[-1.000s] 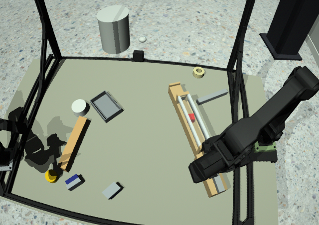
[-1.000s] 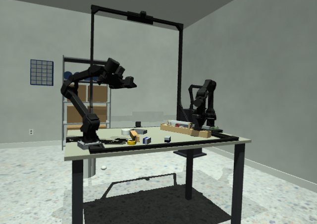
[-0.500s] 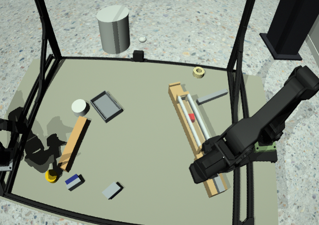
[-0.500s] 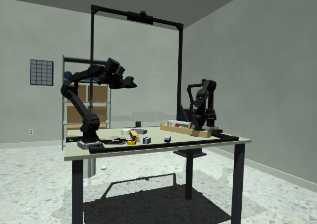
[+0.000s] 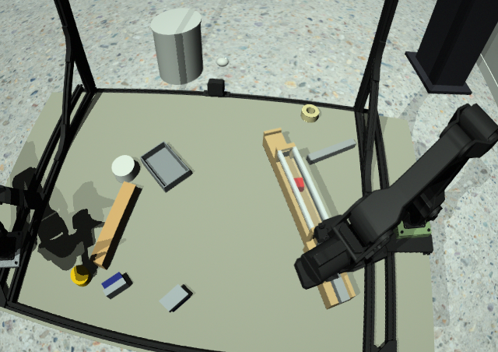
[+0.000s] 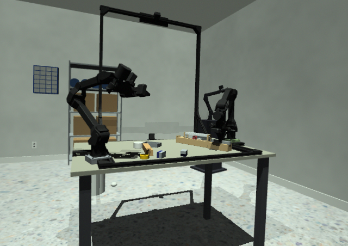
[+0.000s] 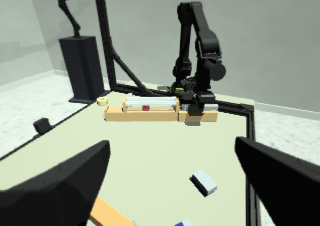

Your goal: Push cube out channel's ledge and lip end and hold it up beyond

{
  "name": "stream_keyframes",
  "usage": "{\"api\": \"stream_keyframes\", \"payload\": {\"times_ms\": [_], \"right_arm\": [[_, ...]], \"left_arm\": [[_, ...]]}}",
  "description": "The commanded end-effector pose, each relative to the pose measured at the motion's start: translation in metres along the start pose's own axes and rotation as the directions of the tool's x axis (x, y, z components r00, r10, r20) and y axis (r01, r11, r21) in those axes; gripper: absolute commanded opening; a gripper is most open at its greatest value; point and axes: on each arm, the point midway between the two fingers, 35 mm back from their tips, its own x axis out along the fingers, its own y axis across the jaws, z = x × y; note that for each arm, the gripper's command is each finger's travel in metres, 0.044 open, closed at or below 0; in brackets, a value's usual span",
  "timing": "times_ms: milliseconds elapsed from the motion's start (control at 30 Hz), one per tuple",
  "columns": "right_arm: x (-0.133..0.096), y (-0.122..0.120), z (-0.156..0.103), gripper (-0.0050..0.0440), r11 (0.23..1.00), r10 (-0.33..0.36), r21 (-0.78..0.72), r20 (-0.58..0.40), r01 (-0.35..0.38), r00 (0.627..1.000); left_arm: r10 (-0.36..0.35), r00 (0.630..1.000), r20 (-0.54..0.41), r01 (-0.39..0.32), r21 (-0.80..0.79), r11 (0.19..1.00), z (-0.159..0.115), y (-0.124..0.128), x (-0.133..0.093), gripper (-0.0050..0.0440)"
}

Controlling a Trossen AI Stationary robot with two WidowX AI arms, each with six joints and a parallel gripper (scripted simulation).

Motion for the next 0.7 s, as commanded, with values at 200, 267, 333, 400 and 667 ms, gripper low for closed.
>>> {"api": "stream_keyframes", "payload": {"times_ms": [200,267,333,400,667], "right_arm": [[0.000,0.000,0.000,0.0400,1.000,-0.003,-0.005,-0.002,0.003,1.000],[0.000,0.000,0.000,0.0400,1.000,-0.003,-0.005,-0.002,0.003,1.000],[0.000,0.000,0.000,0.0400,1.000,-0.003,-0.005,-0.002,0.003,1.000],[0.000,0.000,0.000,0.0400,1.000,-0.003,-0.005,-0.002,0.003,1.000],[0.000,0.000,0.000,0.0400,1.000,-0.003,-0.005,-0.002,0.003,1.000]], "left_arm": [[-0.006,1.000,-0.001,0.006,-0.004,1.000,0.010,-0.002,0.002,0.0040],[-0.006,1.000,-0.001,0.006,-0.004,1.000,0.012,-0.002,0.002,0.0040],[-0.006,1.000,-0.001,0.006,-0.004,1.000,0.015,-0.002,0.002,0.0040],[-0.006,1.000,-0.001,0.006,-0.004,1.000,0.018,-0.002,0.002,0.0040],[-0.006,1.000,-0.001,0.006,-0.004,1.000,0.029,-0.002,0.002,0.0040]]}}
